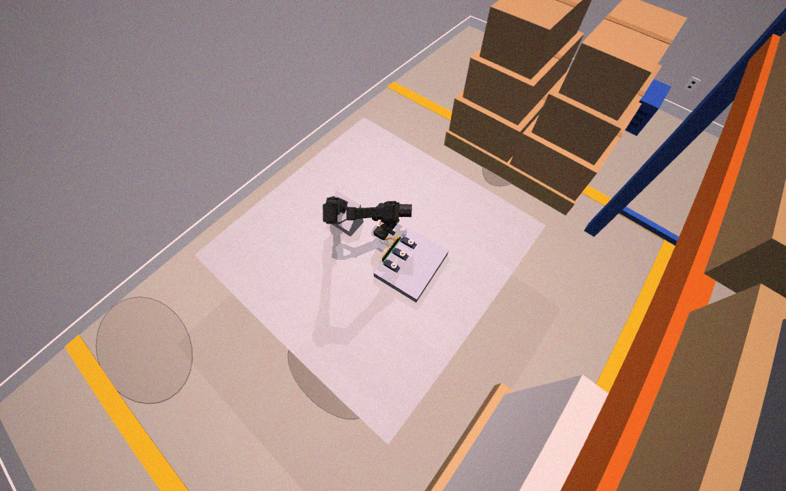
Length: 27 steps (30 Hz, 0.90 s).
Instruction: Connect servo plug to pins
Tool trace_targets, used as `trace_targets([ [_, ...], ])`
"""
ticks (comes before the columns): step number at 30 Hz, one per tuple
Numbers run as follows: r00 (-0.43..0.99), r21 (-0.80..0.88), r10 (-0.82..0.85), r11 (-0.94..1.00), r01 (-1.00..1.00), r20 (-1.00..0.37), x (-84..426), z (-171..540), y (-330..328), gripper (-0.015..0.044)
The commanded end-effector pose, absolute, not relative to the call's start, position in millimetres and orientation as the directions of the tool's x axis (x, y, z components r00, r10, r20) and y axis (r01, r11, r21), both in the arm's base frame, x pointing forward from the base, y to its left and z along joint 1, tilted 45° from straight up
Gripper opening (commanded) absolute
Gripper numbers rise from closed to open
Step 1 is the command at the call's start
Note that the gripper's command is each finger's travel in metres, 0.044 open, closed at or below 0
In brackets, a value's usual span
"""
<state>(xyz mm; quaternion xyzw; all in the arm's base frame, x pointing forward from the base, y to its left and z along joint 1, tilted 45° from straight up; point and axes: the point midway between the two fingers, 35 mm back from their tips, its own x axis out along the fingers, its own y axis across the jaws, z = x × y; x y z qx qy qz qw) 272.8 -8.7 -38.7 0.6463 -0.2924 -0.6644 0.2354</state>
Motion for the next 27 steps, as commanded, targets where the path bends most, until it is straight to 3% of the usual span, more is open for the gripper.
trace_targets([
  [1, -0.062, 0.698, -0.695, -0.714, -0.055, -0.716, 277.8, -40.0, -10.5, 0.0000],
  [27, -0.062, 0.698, -0.695, -0.714, -0.055, -0.716, 280.5, -37.8, -12.8, 0.0000],
])
